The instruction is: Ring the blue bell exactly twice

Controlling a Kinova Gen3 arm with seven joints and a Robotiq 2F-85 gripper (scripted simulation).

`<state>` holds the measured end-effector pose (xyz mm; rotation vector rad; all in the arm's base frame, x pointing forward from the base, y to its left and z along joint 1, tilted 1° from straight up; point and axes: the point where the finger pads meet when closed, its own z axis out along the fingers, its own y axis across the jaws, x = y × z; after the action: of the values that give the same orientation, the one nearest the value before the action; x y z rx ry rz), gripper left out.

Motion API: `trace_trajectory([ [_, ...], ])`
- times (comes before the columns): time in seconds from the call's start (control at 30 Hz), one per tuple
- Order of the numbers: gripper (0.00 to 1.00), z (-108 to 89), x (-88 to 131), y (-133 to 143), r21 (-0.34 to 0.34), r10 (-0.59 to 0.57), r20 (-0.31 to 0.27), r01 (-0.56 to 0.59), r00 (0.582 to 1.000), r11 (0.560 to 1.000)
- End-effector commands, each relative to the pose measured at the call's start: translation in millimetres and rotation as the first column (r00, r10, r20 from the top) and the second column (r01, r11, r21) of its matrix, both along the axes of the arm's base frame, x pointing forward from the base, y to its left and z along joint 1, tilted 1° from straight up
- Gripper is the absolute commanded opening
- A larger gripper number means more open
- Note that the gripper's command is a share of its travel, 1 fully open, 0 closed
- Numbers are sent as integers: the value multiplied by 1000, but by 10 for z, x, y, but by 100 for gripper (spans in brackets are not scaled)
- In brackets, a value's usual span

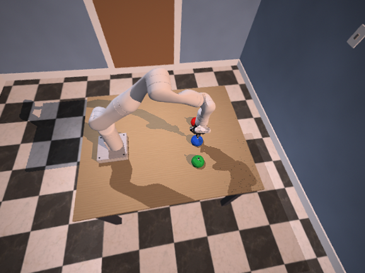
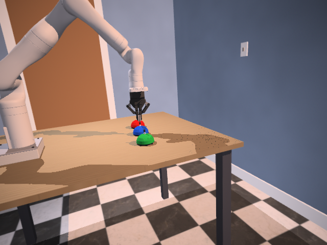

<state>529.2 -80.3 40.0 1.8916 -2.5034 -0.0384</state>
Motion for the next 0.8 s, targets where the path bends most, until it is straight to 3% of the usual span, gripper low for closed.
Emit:
trace_trajectory([
  [0.0, 0, 97, 26, -12, -2, -1, 9, 1, 1000, 1000],
  [0.77, 0, 554, 30, -19, -2, -1, 9, 1, 1000, 1000],
])
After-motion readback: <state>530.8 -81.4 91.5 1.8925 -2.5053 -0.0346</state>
